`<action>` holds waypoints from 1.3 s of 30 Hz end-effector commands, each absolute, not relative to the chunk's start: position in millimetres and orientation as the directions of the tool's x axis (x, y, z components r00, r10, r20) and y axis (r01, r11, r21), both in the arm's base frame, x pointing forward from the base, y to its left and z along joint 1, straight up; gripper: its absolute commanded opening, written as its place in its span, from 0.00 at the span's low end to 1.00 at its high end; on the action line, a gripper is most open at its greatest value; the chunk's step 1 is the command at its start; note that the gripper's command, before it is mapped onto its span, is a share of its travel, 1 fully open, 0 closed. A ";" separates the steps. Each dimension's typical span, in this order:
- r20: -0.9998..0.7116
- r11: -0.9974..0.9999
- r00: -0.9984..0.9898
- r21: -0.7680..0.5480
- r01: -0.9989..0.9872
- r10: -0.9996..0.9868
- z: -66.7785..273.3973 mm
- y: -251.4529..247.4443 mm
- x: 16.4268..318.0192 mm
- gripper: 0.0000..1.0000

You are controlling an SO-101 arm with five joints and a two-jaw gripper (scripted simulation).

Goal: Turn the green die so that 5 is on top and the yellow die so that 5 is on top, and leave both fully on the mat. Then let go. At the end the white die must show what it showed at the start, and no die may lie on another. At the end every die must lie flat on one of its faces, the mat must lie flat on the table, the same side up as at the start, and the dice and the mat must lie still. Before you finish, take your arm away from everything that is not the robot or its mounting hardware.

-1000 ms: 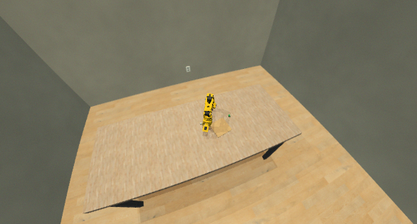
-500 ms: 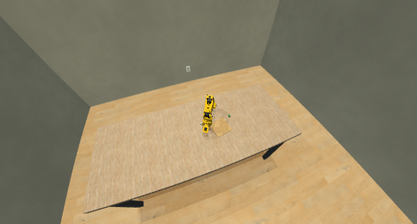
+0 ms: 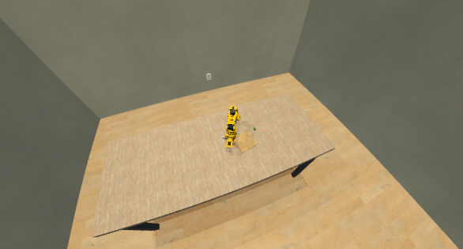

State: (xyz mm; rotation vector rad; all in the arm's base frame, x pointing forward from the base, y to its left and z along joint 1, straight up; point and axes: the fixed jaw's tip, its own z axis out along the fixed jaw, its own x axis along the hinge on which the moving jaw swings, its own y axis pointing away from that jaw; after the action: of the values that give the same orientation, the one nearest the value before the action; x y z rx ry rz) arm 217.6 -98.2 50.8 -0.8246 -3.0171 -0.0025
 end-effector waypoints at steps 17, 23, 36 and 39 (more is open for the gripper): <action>-0.033 0.870 -0.869 0.002 0.494 0.493 57.9 -98.1 223.8 0.25; -0.033 0.870 -0.869 0.002 0.494 0.493 51.0 -98.5 224.7 0.25; -0.033 0.870 -0.869 0.002 0.494 0.493 31.4 -99.1 225.8 0.25; -0.033 0.870 -0.869 0.002 0.494 0.493 26.3 -99.0 225.7 0.25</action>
State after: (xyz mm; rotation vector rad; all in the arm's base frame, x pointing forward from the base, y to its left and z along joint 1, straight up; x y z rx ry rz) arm 220.2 -99.4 25.4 -0.8265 -3.0250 0.0000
